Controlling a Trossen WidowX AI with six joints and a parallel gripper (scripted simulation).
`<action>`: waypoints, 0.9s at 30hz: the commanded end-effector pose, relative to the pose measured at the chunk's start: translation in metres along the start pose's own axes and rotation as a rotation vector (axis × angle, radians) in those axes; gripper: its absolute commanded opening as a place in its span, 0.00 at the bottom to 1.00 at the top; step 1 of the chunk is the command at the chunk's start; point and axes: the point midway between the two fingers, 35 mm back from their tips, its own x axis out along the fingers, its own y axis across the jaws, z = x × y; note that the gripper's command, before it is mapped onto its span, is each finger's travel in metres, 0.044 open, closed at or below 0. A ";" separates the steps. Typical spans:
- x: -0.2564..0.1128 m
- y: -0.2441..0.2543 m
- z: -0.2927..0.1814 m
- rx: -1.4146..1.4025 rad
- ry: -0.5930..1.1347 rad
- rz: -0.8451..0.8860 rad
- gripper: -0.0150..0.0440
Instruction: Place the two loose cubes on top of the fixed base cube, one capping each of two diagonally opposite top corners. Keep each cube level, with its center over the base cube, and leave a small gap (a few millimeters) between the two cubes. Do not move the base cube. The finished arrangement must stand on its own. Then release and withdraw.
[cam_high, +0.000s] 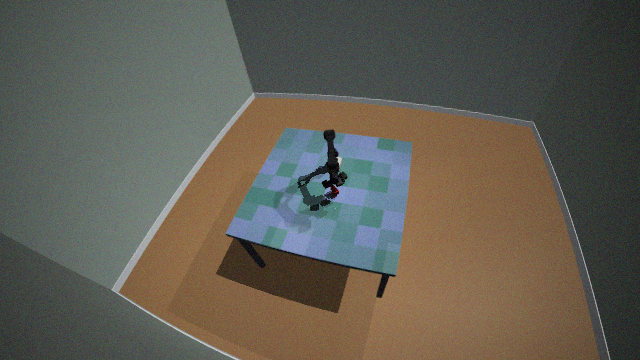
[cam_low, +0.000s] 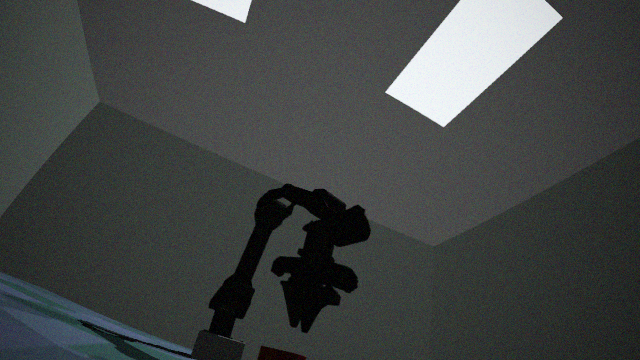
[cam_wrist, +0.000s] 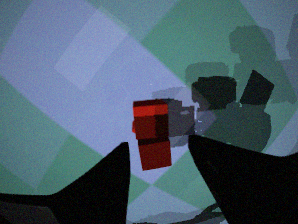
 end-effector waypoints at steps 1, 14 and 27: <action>-0.008 0.000 0.000 0.003 -0.001 0.000 0.60; -0.019 0.000 0.000 0.000 -0.002 -0.001 0.93; -0.019 0.117 0.026 0.000 -0.006 0.011 0.93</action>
